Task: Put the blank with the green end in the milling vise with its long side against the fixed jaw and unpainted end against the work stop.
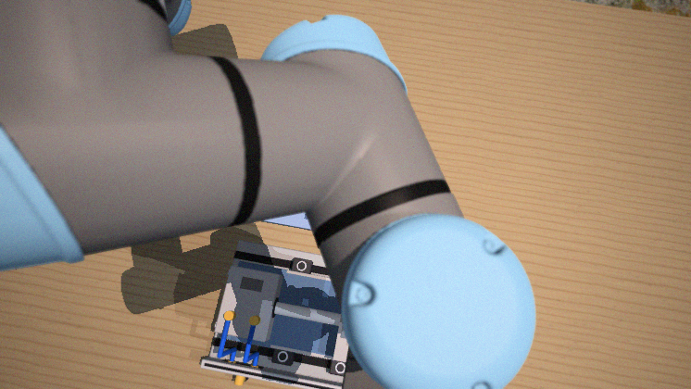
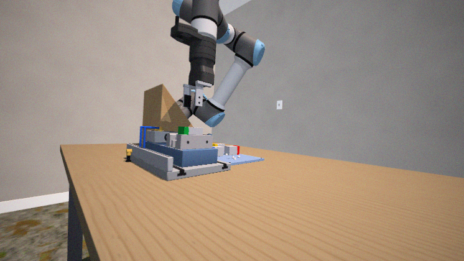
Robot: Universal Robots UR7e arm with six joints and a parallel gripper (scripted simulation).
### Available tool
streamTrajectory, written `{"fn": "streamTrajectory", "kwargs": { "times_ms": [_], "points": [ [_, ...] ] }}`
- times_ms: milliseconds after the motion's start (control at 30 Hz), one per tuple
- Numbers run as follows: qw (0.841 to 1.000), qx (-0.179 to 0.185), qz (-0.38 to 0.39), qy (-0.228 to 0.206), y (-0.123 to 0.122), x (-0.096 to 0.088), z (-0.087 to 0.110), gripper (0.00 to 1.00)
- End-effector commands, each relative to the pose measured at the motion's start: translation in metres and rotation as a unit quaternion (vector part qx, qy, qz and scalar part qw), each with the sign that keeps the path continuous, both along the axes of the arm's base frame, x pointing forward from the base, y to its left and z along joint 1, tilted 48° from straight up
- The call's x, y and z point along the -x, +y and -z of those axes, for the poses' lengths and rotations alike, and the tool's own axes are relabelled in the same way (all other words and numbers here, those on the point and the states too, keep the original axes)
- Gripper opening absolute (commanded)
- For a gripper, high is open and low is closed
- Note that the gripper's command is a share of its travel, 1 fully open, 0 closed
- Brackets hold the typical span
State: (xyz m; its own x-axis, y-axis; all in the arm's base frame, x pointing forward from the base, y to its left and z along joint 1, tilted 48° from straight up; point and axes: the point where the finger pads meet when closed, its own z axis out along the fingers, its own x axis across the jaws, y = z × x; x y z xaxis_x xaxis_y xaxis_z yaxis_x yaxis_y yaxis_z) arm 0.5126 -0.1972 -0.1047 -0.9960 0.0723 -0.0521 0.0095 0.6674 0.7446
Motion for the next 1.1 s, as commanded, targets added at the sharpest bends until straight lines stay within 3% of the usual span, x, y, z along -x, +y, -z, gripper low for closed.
{"fn": "streamTrajectory", "kwargs": {
  "times_ms": [0, 200, 367, 1067],
  "points": [
    [1.0, -0.001, 0.0, 0.0, -0.007, 0.001, -0.007, 1.0],
    [1.0, -0.001, 0.0, 0.0, -0.007, 0.001, -0.007, 1.0],
    [1.0, -0.001, 0.0, 0.0, -0.036, 0.004, -0.032, 1.0],
    [1.0, -0.001, 0.0, 0.0, -0.028, 0.003, -0.025, 1.0]
  ]
}}
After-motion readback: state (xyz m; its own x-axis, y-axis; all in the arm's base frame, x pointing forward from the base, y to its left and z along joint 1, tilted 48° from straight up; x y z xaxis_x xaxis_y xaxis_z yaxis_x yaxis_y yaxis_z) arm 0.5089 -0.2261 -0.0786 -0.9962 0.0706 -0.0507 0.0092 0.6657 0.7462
